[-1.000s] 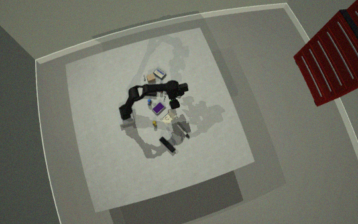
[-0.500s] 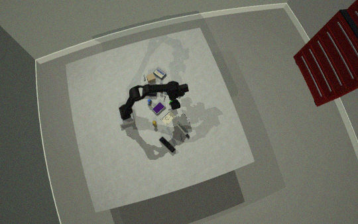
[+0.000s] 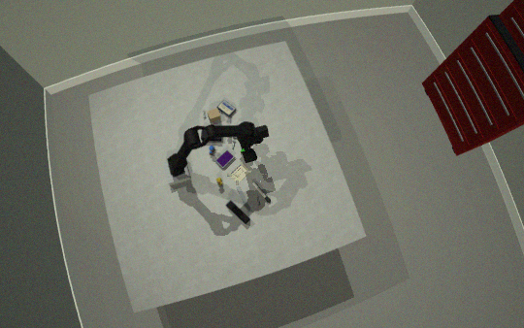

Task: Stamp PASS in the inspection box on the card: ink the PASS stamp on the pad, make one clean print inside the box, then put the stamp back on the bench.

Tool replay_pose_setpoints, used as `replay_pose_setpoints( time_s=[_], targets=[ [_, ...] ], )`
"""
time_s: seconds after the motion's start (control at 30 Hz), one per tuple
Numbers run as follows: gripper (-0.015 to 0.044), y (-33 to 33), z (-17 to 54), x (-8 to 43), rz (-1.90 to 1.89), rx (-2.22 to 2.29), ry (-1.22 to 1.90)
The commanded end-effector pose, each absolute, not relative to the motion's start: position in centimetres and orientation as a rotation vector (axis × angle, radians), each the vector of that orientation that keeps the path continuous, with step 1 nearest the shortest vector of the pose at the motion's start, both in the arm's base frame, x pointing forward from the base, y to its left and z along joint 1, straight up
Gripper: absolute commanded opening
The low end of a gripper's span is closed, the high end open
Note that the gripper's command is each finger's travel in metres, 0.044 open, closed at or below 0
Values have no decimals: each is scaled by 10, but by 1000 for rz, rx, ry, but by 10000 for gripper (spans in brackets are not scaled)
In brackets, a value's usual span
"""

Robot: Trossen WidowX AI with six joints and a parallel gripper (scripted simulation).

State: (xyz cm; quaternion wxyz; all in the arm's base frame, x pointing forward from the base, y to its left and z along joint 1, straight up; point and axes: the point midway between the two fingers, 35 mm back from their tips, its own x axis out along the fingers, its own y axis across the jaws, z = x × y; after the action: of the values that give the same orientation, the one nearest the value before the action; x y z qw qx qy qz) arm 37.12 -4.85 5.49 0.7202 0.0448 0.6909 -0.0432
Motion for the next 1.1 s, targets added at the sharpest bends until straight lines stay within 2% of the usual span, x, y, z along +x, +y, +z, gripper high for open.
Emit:
replay_pose_setpoints(
  time_s=[0.0,0.7,1.07],
  targets=[
    [228,-49,45,370,-93,92,1535],
    [228,-49,18,369,-93,92,1535],
    [155,-49,21,370,-95,99,1532]
  ],
)
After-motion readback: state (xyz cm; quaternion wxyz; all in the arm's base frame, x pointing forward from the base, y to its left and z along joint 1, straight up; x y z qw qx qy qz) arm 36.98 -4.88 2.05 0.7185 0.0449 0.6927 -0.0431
